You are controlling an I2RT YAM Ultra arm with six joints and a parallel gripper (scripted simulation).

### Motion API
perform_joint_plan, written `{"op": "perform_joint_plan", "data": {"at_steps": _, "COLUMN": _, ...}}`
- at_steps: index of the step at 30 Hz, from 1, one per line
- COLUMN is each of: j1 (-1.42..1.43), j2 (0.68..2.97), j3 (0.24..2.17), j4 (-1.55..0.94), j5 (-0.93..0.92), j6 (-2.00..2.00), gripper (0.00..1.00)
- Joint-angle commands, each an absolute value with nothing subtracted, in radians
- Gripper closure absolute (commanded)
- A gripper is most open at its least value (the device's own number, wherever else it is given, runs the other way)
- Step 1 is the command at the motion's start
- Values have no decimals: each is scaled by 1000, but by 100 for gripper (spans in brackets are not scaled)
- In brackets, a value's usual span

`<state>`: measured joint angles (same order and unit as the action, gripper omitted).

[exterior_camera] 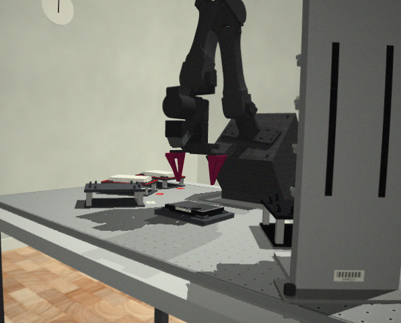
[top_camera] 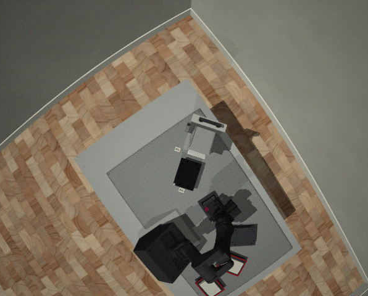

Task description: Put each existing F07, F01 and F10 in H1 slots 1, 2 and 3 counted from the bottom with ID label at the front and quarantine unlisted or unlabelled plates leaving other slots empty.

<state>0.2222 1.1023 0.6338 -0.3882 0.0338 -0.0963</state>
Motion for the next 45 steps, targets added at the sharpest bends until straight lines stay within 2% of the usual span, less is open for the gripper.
{"op": "perform_joint_plan", "data": {"at_steps": 1, "j1": 223, "j2": 1096, "j3": 637, "j4": -388, "j5": 34, "j6": -186, "gripper": 0}}
{"op": "perform_joint_plan", "data": {"at_steps": 45, "j1": 223, "j2": 1096, "j3": 637, "j4": -388, "j5": 34, "j6": -1173, "gripper": 0}}
